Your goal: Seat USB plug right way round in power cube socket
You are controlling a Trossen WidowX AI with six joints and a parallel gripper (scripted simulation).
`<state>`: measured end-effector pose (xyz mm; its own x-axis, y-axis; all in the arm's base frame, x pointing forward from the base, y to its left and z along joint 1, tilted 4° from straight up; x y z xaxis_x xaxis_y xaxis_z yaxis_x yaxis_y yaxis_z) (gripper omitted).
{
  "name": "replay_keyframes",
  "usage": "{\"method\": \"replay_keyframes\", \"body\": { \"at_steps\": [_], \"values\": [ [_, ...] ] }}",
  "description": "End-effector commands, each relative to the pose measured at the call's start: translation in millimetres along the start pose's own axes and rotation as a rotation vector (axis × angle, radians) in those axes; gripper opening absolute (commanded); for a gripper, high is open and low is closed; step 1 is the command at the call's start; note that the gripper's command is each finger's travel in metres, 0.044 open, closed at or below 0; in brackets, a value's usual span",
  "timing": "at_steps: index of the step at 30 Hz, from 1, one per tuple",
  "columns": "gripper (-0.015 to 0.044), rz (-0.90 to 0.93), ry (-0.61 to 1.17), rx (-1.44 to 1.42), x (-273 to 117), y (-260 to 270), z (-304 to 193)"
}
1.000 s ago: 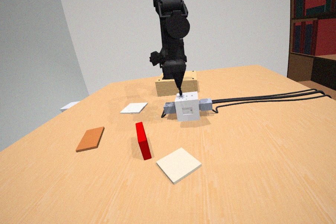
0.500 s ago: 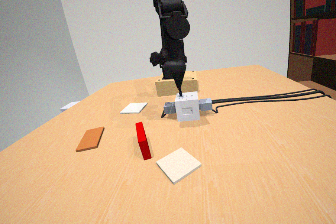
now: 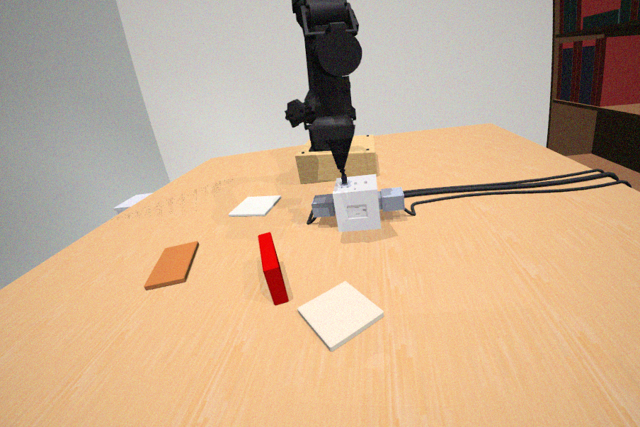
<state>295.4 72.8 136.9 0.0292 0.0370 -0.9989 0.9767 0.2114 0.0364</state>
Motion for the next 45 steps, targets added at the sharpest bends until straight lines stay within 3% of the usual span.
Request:
{"method": "replay_keyframes", "body": {
  "at_steps": [1,45],
  "values": [
    [0.0,0.001,-0.003,0.006,0.9,0.2,0.2],
    [0.0,0.001,-0.003,0.006,5.2,0.2,0.0]
  ]
}}
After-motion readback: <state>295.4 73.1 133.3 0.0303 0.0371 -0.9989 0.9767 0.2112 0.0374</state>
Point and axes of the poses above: the point midway between the two fingers, 35 mm back from their tips, its own x axis out along the fingers, its own y axis across the jaws, z = x × y, the point moved 6 cm from there along -x, back along the fingers, and after that the axes turned 13 degrees about -x, right-handed, at the moved point
